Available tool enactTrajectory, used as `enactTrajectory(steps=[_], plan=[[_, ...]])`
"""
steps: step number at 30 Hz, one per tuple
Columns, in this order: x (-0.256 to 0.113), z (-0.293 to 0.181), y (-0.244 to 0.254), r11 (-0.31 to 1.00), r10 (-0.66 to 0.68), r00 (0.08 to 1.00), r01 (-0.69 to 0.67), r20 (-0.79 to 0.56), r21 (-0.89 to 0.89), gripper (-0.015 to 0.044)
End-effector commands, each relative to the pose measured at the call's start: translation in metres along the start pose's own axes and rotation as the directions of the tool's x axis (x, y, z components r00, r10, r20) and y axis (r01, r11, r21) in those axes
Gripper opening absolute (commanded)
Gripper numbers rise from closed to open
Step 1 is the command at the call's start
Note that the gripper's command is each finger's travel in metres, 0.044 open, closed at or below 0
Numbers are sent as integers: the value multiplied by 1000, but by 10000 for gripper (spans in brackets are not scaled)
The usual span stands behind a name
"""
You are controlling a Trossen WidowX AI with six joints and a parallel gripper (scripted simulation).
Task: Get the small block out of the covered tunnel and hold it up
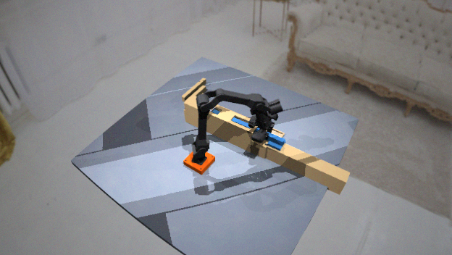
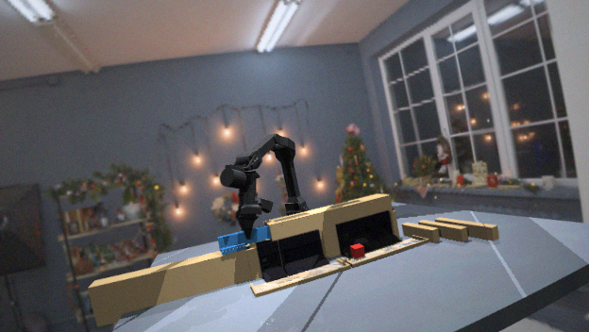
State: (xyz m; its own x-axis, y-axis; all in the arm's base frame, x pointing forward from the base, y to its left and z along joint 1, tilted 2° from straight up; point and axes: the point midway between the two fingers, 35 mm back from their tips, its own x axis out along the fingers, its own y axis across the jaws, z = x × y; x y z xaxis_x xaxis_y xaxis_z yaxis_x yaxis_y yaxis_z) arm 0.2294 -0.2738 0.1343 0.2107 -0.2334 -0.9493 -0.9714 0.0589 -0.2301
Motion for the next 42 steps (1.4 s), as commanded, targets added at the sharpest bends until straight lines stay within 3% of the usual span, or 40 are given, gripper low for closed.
enactTrajectory(steps=[1, 13, 14, 22, 30, 34, 42], plan=[[-2, 22, -3, 1000, -6, 1000, 6, 31, -9, 0], [-7, 60, -3, 1000, -5, 999, 6, 37, -9, 0], [-8, 21, 1, 1000, 5, 999, -4, -48, 23, 26], [-12, 20, 0, 1000, 5, 999, -4, -39, 19, 236], [-43, 13, -6, 1000, -4, 1000, 4, 29, -9, 440], [-39, 11, -6, 999, -25, 1000, 25, -1, 38, 440], [-65, 20, -46, 889, -105, 994, 111, -38, 445, 440]])
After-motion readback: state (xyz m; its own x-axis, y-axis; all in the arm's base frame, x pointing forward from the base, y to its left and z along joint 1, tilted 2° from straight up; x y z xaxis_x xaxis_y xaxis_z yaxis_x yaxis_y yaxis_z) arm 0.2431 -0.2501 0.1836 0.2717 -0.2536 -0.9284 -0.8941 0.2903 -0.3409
